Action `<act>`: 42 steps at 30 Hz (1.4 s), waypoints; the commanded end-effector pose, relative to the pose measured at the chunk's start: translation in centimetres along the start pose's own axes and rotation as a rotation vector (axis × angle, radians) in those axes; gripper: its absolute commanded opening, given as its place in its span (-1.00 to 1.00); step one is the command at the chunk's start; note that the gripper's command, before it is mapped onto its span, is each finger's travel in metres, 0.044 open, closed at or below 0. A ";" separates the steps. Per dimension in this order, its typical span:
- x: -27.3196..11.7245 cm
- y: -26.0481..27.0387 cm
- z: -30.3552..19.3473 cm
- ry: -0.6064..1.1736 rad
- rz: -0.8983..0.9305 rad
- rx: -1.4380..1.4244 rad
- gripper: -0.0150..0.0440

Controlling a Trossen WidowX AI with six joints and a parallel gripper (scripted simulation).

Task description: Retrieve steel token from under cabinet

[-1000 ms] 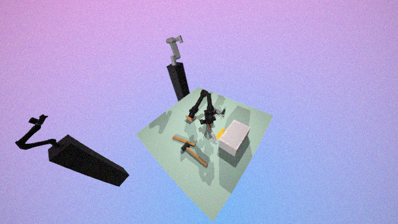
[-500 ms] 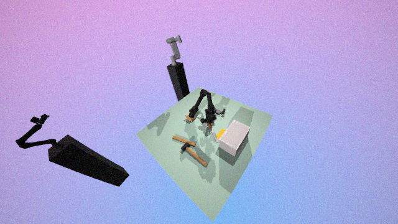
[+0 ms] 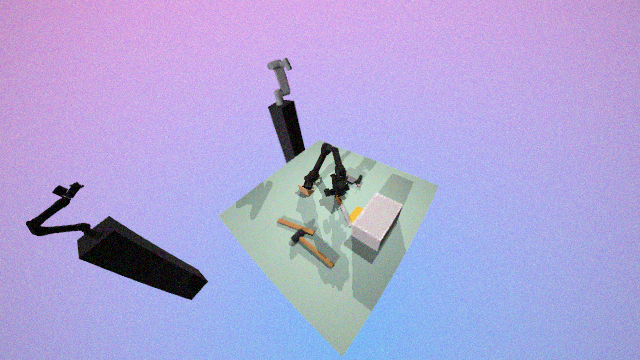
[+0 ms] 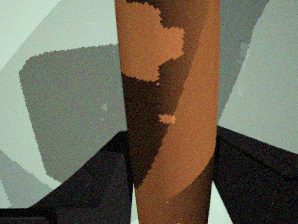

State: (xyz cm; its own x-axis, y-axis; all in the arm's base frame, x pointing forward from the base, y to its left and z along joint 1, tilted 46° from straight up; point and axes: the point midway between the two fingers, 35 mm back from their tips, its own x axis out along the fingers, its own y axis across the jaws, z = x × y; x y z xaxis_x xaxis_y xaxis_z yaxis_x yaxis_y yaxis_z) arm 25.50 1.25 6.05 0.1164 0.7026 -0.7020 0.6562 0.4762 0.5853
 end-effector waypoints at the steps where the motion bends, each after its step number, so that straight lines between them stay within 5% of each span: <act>1: -0.2 0.6 -0.4 -0.006 0.007 -0.008 -0.49; 42: -0.2 5.0 -3.9 -0.005 0.009 -0.008 -0.49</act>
State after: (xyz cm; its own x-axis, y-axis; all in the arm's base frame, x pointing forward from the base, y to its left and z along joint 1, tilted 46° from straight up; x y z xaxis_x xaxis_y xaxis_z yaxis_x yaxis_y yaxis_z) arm 25.83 5.25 10.10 0.1159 0.7030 -0.7017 0.6580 0.4749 0.5844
